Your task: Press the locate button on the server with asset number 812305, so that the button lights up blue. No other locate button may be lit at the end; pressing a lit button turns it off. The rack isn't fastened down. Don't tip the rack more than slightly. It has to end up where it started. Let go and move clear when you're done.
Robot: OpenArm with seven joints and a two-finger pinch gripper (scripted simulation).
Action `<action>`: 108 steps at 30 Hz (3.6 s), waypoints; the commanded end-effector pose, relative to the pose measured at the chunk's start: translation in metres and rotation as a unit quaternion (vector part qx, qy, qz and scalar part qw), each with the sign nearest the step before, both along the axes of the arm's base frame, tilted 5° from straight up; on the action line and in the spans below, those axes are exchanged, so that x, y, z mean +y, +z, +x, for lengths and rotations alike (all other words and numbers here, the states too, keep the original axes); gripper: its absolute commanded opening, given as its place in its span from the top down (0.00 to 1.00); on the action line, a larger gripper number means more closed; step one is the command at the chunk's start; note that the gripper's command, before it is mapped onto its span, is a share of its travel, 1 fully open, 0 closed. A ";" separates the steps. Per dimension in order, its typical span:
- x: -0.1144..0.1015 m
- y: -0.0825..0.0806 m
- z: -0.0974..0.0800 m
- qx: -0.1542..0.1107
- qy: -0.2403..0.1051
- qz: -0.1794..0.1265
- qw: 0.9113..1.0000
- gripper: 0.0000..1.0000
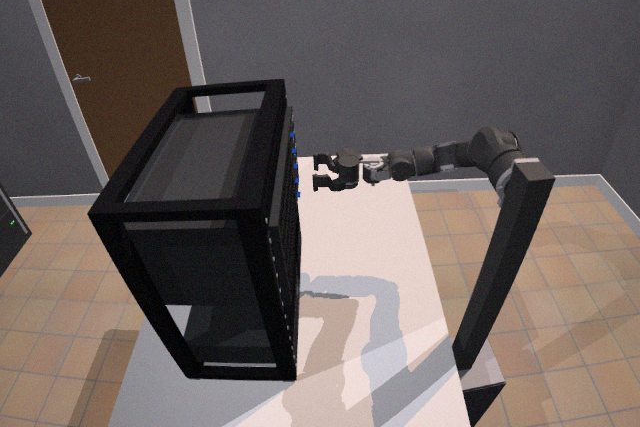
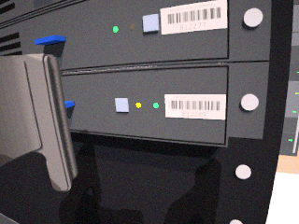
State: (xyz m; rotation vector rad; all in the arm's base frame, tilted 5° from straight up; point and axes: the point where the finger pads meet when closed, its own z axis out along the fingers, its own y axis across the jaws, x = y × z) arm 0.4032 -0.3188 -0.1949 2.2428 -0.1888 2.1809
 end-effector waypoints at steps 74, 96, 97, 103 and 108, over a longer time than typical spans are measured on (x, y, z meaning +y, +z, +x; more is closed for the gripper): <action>0.002 0.000 0.003 0.001 0.006 -0.002 1.000 0.40; 0.004 0.001 -0.034 0.001 0.006 -0.002 1.000 0.40; 0.004 0.001 -0.034 0.001 0.006 -0.002 1.000 0.40; 0.004 0.004 -0.034 0.001 0.006 -0.002 1.000 0.40; 0.004 0.012 -0.034 0.001 0.006 -0.002 1.000 0.40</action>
